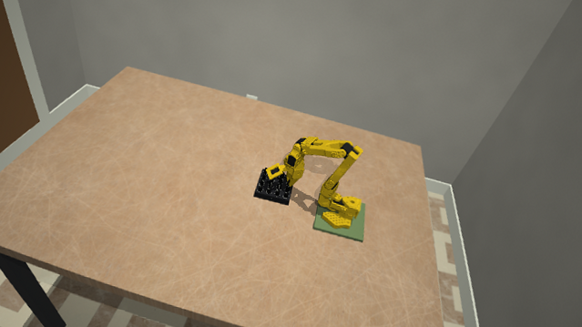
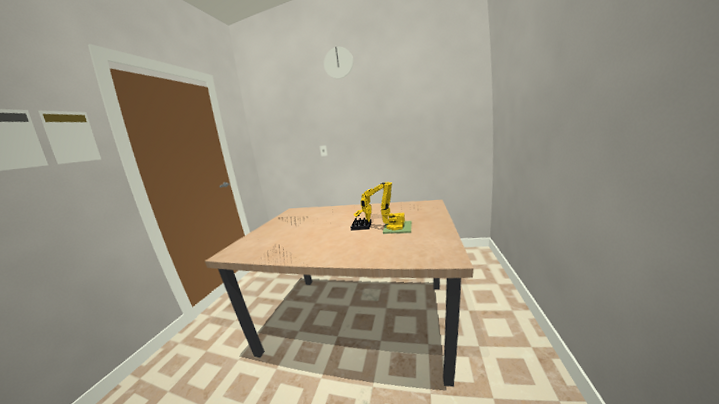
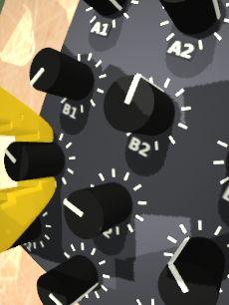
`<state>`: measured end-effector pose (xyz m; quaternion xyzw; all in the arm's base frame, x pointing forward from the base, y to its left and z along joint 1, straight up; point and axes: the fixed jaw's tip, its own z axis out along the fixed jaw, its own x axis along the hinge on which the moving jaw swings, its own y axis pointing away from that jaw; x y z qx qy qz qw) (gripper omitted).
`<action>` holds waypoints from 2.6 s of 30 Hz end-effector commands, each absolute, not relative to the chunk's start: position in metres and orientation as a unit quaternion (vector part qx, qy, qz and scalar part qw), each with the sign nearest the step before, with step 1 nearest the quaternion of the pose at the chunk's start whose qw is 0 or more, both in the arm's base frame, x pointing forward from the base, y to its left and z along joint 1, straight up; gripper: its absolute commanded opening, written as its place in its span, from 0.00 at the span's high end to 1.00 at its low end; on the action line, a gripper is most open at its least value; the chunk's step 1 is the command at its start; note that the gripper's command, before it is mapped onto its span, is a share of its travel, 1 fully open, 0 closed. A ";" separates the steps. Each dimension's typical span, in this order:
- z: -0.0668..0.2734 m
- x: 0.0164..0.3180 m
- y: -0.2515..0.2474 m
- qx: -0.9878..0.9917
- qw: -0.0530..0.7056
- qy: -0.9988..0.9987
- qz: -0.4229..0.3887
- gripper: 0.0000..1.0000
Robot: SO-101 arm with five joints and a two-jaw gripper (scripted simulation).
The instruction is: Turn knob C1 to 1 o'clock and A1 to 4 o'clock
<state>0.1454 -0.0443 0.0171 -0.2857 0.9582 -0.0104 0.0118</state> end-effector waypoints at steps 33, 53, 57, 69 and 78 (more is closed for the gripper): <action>0.014 0.143 -0.042 -0.007 0.000 1.000 0.000 0.99; 0.014 0.145 -0.043 0.150 0.000 0.989 0.000 0.99; 0.014 0.145 -0.043 0.167 0.000 0.986 0.000 0.99; 0.014 0.146 -0.043 0.269 0.000 0.963 0.000 0.99; 0.014 0.147 -0.044 0.328 0.000 0.945 0.000 0.99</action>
